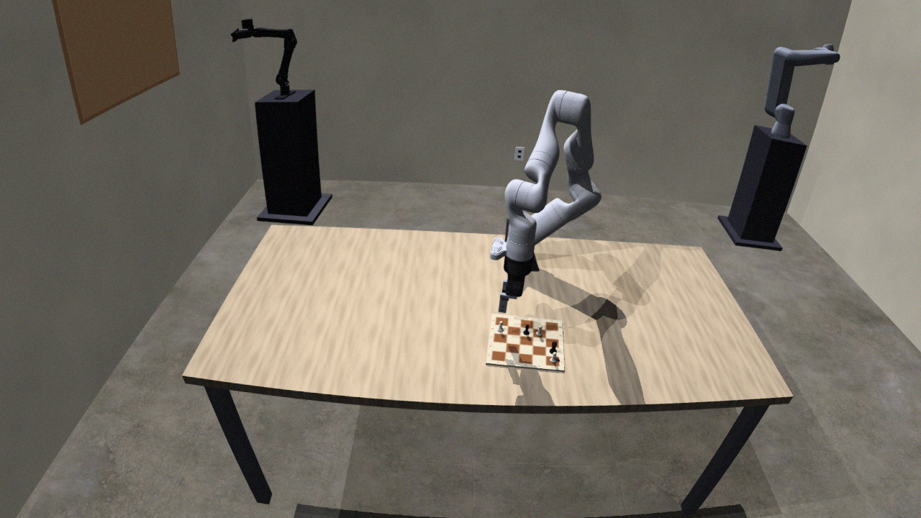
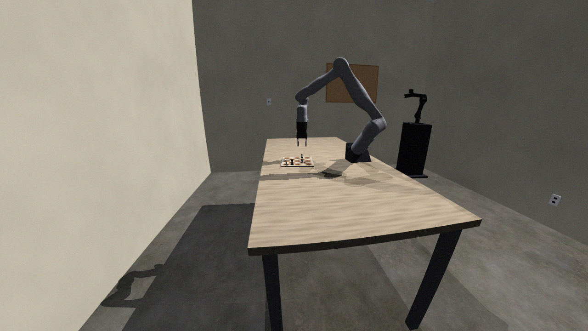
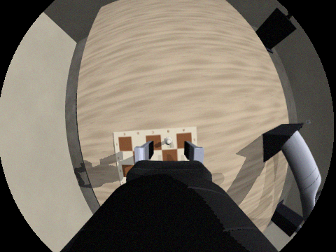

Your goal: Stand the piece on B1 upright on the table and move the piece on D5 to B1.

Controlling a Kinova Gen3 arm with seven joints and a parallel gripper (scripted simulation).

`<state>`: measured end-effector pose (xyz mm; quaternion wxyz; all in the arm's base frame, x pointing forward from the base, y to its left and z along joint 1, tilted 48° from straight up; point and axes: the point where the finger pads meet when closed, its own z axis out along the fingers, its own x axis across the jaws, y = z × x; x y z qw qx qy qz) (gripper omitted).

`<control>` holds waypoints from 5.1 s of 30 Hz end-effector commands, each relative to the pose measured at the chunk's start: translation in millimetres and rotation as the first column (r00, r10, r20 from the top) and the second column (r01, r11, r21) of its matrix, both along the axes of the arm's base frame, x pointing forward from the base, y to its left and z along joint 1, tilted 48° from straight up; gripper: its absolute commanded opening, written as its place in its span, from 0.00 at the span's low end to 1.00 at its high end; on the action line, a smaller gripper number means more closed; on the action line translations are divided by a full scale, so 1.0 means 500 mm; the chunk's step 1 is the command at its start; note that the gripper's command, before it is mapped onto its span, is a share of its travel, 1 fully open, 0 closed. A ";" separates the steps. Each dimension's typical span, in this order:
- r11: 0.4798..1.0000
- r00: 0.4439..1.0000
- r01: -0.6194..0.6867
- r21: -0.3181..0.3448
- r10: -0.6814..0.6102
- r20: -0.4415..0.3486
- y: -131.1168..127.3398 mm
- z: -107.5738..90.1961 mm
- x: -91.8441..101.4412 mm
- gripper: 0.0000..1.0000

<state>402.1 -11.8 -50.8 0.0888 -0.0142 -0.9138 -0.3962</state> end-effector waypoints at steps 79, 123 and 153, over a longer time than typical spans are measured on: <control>1.000 1.000 -0.001 0.000 0.001 0.005 0.042 -0.041 -0.008 0.68; 1.000 1.000 -0.001 0.000 0.001 0.005 0.073 -0.070 -0.015 0.68; 1.000 1.000 -0.001 0.000 0.001 0.005 0.073 -0.070 -0.014 0.68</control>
